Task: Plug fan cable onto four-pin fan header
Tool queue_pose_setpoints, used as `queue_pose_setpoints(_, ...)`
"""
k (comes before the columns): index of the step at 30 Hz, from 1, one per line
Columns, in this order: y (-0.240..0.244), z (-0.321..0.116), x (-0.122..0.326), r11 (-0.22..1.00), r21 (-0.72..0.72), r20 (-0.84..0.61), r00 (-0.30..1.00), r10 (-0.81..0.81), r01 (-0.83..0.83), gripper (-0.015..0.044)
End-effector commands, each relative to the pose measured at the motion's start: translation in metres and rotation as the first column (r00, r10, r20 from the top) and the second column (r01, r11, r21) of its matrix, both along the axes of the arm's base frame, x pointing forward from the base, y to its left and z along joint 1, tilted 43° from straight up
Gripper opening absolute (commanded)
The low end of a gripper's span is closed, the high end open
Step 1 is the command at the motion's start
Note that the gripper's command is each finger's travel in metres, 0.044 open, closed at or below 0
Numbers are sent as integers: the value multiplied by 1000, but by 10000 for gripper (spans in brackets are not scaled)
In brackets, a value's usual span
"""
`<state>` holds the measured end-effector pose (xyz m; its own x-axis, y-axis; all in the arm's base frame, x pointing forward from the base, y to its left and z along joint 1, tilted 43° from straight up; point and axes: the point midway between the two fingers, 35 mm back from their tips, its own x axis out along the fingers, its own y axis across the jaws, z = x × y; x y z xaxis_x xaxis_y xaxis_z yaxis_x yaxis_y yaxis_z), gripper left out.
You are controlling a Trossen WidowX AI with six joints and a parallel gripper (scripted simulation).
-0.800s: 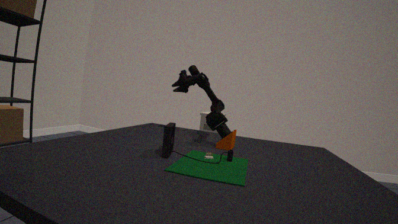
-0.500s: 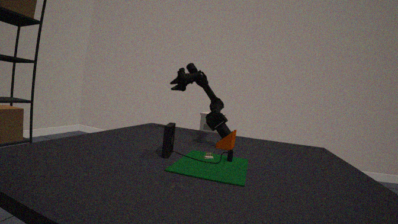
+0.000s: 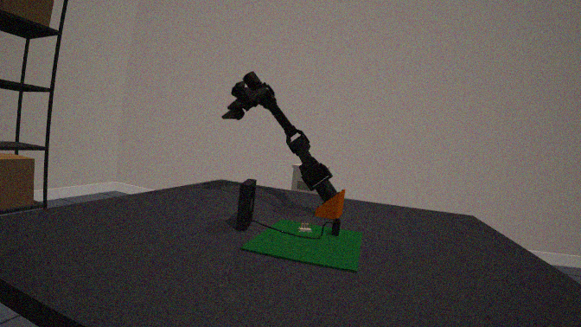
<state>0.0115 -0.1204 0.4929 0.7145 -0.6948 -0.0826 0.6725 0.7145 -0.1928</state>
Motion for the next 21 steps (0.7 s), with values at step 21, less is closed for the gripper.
queue_pose_setpoints(21,175,-186,267,924,279,-676,630,382,-261,440)
